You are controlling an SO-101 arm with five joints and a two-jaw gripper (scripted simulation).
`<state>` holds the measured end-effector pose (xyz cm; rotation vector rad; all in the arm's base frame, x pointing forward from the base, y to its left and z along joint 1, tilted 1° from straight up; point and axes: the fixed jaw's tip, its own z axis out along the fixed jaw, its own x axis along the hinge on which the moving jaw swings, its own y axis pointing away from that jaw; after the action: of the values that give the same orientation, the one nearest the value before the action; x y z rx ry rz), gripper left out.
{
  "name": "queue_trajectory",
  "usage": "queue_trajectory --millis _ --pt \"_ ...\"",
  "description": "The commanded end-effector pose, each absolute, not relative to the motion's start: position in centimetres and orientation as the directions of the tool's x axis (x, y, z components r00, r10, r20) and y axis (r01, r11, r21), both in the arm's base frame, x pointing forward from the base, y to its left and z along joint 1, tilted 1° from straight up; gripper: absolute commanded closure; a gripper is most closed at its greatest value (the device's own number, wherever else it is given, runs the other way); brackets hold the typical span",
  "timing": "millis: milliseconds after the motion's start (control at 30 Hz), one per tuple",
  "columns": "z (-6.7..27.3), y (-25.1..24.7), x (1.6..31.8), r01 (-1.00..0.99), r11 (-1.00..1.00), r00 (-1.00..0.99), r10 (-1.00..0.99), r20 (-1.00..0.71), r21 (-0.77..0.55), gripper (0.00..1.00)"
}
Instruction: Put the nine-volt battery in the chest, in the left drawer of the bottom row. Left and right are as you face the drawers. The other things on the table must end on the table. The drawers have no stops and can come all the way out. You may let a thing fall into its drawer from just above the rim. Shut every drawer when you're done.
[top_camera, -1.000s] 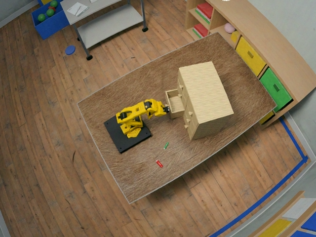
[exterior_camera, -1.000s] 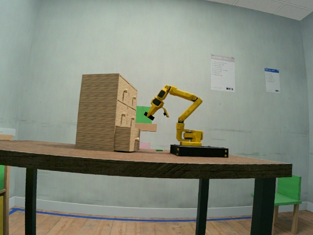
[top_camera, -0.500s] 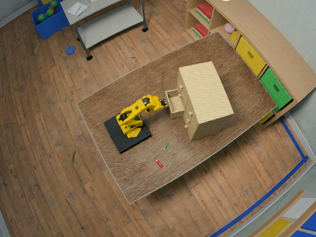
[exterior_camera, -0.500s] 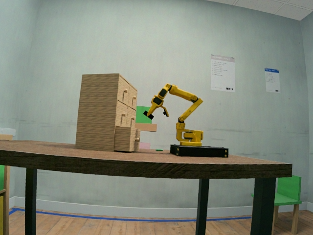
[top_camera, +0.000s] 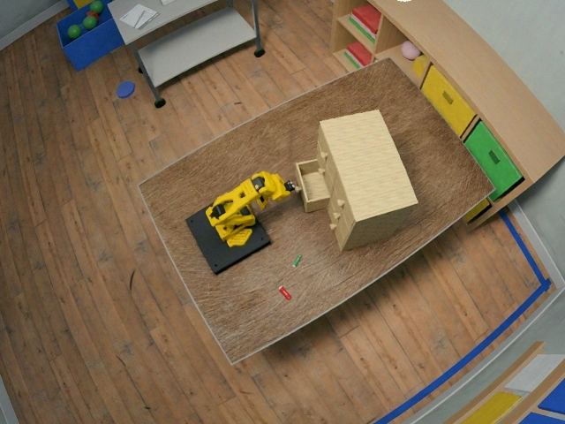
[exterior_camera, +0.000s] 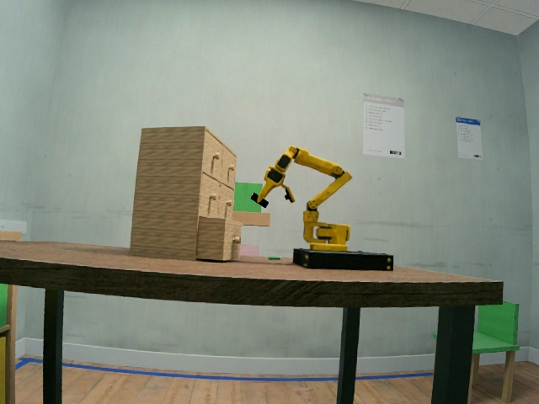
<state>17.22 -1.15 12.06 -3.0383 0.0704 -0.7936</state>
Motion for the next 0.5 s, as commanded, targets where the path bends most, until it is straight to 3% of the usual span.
queue_trajectory --millis 0,167,467 --pt "11.7 -1.0 16.0 -0.011 -1.0 0.87 -0.009 0.493 0.001 1.0" --pt "10.9 -1.0 14.7 0.015 -1.0 0.87 0.021 0.493 0.015 1.0" --pt "10.9 -1.0 15.5 0.015 -1.0 0.87 0.021 0.493 0.015 1.0"
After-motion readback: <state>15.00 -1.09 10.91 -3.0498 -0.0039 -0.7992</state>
